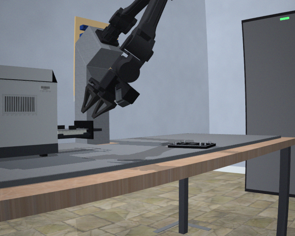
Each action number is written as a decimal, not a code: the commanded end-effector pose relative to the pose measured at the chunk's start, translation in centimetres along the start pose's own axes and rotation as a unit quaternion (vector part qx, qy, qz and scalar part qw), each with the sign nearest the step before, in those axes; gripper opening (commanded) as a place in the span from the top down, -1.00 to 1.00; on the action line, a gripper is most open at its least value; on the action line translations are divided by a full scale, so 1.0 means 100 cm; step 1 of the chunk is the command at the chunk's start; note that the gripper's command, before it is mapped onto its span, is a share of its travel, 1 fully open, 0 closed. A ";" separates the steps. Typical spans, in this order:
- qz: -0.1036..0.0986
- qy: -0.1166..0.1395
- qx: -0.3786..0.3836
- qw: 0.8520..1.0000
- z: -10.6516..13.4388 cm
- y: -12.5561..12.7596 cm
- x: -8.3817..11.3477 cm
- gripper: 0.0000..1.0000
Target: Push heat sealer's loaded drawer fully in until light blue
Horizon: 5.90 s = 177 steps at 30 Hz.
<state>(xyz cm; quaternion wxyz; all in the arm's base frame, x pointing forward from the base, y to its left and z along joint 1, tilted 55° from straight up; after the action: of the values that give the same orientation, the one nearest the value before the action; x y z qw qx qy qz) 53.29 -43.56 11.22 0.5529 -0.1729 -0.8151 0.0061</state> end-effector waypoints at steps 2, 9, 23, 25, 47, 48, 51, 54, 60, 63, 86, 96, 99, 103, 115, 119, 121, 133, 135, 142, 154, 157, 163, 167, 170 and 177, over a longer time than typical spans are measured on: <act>-0.023 0.026 -0.027 0.999 -0.003 0.023 0.001 0.10; -0.034 0.055 -0.050 0.997 0.010 0.031 0.005 0.10; -0.058 0.106 -0.078 0.990 0.031 0.082 0.045 0.10; -0.058 0.106 -0.078 0.990 0.031 0.082 0.045 0.10; -0.078 0.215 -0.130 0.965 0.072 0.138 0.077 0.10; -0.077 0.209 -0.130 0.966 0.071 0.139 0.085 0.10; -0.074 0.195 -0.131 0.969 0.072 0.145 0.089 0.10; -0.076 0.181 -0.138 0.971 0.079 0.134 0.085 0.10; -0.091 0.126 -0.111 0.982 0.091 0.138 0.074 0.10; -0.098 0.096 -0.103 0.985 0.101 0.140 0.065 0.10; -0.150 -0.092 -0.043 0.984 0.182 0.166 -0.009 0.10; -0.168 -0.175 -0.017 0.970 0.210 0.176 -0.031 0.10; -0.173 -0.198 -0.010 0.965 0.220 0.180 -0.039 0.10; -0.179 -0.227 -0.001 0.957 0.232 0.184 -0.049 0.10; -0.178 -0.292 0.029 0.939 0.217 0.185 -0.053 0.10; -0.187 -0.272 0.015 0.944 0.234 0.191 -0.058 0.10; -0.187 -0.272 0.015 0.944 0.234 0.191 -0.058 0.10; -0.190 -0.275 0.017 0.942 0.220 0.200 -0.073 0.10; -0.189 -0.276 0.017 0.942 0.218 0.201 -0.075 0.10; -0.190 -0.276 0.017 0.942 0.212 0.206 -0.084 0.10; -0.190 -0.275 0.017 0.942 0.204 0.212 -0.097 0.10; -0.190 -0.275 0.017 0.942 0.202 0.214 -0.101 0.10; -0.189 -0.274 0.015 0.943 0.199 0.214 -0.107 0.10; -0.192 -0.272 0.016 0.943 0.198 0.218 -0.110 0.10; -0.187 -0.270 0.009 0.944 0.202 0.210 -0.110 0.10; -0.188 -0.270 0.009 0.944 0.202 0.211 -0.110 0.10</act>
<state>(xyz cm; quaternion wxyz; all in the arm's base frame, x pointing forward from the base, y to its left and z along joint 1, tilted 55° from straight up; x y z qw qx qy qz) 44.85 -23.27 -9.92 0.2986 0.0010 -0.9539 -0.0309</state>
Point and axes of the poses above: the point where the finger pads meet when closed, its own x axis back along the fingers, its own y axis across the jaws, z = x × y, the point moved 2 cm from there along x, back along the fingers
